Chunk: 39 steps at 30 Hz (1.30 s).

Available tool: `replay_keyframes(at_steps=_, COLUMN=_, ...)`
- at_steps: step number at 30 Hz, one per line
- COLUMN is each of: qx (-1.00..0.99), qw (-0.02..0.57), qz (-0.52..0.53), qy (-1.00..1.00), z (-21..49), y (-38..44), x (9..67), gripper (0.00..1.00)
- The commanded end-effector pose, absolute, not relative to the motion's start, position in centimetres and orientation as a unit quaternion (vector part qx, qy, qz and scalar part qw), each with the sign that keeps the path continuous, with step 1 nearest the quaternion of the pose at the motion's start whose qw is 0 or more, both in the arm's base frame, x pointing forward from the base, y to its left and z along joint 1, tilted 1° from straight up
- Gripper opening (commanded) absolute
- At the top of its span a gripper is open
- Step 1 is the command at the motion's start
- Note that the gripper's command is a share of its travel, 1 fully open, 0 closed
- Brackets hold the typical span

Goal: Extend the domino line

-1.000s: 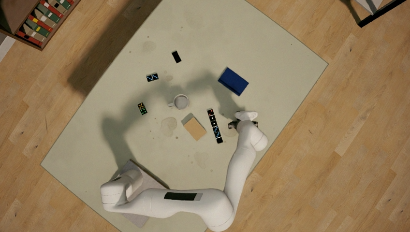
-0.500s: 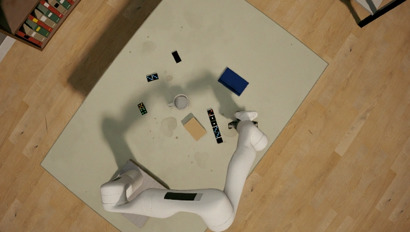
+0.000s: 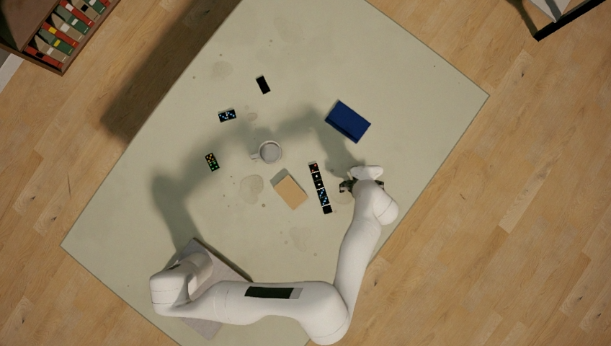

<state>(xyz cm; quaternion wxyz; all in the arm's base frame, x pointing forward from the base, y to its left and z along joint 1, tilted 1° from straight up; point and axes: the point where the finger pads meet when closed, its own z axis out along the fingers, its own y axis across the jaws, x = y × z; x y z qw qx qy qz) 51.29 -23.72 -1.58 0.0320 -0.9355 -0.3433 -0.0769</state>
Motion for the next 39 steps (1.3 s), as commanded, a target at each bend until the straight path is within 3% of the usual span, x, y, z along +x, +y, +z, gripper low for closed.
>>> replay_keyframes(at_steps=1, qx=-0.935, qw=0.031, qz=-0.078, qy=-0.343, z=-1.5, y=-23.7, x=51.4, gripper=0.49)
replay_keyframes(at_steps=39, qx=-0.935, qw=0.031, qz=-0.078, qy=-0.343, z=0.7, y=-23.7, x=51.4, gripper=0.49)
